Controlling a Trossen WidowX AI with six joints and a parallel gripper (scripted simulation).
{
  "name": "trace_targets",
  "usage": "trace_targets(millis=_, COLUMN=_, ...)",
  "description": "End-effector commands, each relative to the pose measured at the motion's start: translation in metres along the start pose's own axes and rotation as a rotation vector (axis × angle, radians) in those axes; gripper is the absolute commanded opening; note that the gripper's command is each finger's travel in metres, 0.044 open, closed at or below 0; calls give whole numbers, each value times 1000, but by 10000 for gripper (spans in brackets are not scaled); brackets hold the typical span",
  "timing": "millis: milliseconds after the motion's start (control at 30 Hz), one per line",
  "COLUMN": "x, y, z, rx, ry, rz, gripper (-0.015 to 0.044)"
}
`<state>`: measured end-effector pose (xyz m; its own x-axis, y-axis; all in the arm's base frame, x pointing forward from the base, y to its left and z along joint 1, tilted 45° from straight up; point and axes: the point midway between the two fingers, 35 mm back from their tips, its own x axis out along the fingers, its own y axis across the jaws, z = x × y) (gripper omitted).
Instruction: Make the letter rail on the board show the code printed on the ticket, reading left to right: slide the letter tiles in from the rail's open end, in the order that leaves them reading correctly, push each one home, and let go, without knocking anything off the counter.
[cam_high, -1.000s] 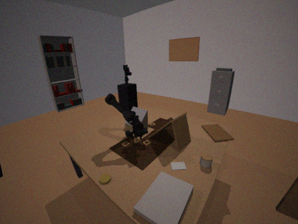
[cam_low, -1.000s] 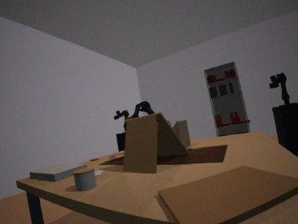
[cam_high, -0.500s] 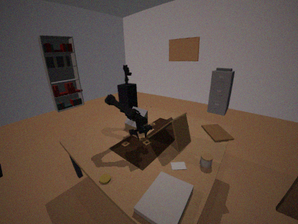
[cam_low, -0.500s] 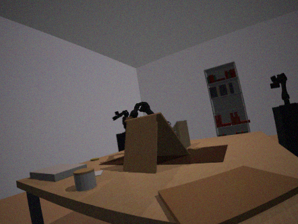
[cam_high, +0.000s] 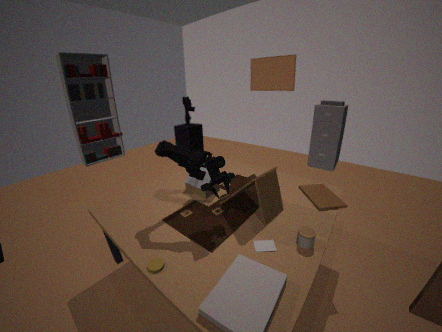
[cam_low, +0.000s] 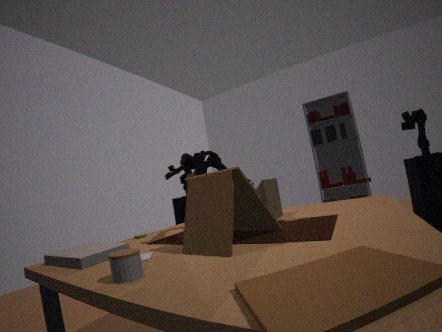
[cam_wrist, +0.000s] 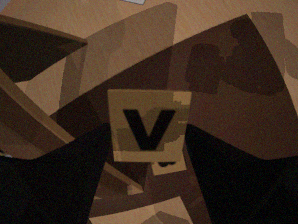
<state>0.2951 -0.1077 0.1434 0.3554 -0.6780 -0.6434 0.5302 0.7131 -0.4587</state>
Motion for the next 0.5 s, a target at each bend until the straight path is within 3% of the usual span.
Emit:
trace_targets(millis=0, x=-18, y=22, z=19, rx=-6, ry=-69, rz=56, gripper=0)
trace_targets(millis=467, x=-57, y=68, z=31, rx=-137, ry=-158, rz=172, gripper=0)
